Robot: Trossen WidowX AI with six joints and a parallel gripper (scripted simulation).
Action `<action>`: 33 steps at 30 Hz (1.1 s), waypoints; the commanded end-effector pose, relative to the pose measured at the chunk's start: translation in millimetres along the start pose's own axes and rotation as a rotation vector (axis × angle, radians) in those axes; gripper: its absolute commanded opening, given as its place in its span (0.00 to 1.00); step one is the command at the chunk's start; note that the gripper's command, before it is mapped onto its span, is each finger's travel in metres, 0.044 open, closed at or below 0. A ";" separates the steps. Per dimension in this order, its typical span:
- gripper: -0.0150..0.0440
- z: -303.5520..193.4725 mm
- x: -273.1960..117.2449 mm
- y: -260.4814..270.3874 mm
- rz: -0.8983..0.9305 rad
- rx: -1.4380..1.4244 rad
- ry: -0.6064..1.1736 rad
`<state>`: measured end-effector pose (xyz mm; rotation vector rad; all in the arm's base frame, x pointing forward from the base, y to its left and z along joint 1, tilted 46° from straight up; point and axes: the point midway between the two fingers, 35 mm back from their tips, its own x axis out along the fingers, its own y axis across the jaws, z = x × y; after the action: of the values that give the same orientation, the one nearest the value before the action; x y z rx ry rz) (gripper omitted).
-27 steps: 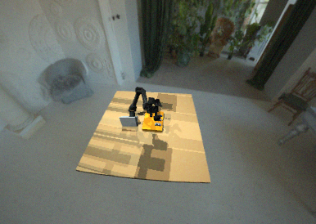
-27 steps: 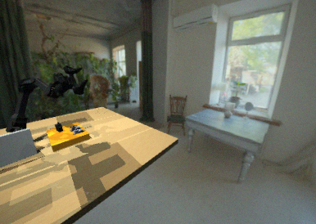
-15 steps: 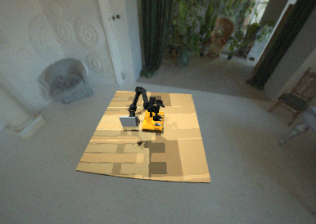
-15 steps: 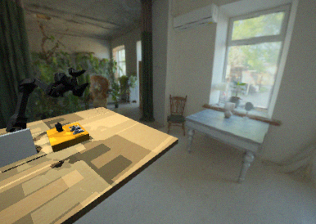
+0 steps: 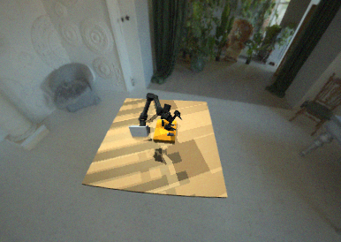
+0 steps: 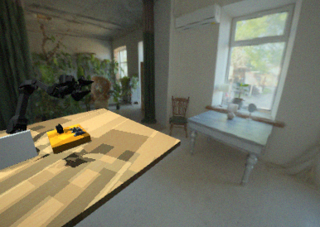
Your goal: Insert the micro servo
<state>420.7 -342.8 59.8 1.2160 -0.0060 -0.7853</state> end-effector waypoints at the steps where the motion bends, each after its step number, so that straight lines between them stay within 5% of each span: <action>1: 1.00 -18.5 -3.8 -0.4 -0.027 -0.131 0.073; 33: 1.00 -128.1 -69.5 -12.0 0.015 -1.063 0.650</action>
<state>417.6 -216.2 29.8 0.4642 0.7778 -0.3286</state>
